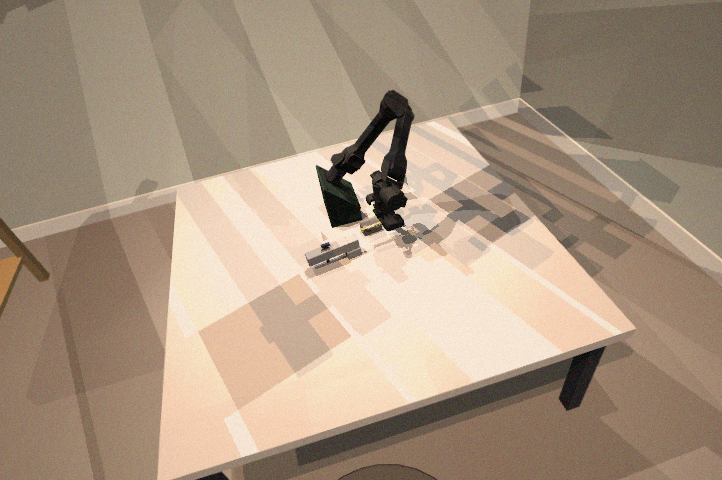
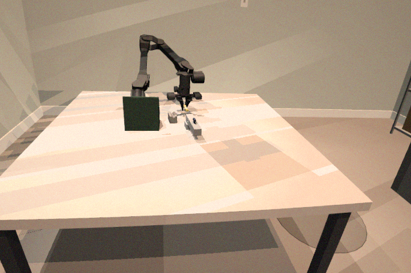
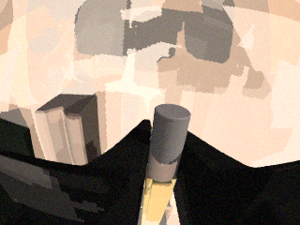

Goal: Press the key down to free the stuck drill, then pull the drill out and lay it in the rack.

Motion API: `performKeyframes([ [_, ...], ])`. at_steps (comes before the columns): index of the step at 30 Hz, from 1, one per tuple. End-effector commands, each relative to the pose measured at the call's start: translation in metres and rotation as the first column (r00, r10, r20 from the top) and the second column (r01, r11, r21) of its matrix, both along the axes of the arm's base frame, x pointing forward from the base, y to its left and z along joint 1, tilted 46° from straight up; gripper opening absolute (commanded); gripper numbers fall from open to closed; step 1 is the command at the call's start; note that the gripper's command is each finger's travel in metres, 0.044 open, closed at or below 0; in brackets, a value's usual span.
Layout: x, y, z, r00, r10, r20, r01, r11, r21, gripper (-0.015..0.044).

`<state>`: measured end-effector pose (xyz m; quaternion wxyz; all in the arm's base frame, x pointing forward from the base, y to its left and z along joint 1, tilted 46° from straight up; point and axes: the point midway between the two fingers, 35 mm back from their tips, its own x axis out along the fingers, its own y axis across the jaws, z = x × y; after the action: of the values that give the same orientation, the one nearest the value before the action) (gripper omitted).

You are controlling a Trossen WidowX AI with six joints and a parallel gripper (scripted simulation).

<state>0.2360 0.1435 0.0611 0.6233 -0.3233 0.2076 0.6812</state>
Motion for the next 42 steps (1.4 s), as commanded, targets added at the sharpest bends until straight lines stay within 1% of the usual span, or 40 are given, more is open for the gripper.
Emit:
performKeyframes([
  [1, 0.001, -0.002, 0.002, 1.0, 0.004, 0.006, -0.004, 1.0, 0.003, 0.0],
  [28, 0.001, -0.012, 0.012, 1.0, 0.004, 0.006, -0.004, 1.0, 0.002, 0.0],
  [42, -0.026, -0.01, 0.012, 1.0, 0.004, 0.004, -0.004, 1.0, 0.002, 0.0],
])
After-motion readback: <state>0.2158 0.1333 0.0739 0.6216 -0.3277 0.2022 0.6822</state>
